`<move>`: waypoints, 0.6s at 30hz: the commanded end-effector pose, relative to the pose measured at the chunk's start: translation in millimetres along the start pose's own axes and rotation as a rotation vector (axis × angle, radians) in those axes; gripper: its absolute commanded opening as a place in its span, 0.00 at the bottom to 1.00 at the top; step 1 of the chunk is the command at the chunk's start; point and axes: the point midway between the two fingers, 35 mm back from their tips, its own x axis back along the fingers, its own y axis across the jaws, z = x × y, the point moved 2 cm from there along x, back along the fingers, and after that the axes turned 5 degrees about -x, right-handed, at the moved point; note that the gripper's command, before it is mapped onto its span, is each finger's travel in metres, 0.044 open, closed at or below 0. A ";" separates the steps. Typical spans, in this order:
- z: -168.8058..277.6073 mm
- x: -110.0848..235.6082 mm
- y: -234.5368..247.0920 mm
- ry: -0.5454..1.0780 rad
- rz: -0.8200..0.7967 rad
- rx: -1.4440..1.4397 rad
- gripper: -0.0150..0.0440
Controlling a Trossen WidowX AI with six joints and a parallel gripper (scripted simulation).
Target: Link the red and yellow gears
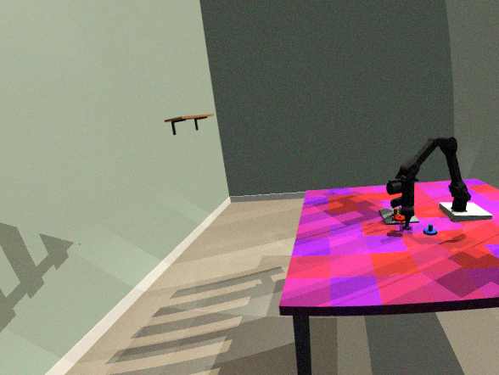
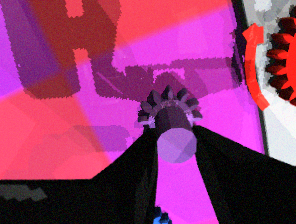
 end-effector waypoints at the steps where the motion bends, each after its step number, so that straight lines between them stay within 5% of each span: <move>1: 0.0 -0.3 0.3 0.000 -0.001 -0.006 0.31; 18: -5.0 29.1 4.5 0.000 -0.002 -0.006 0.25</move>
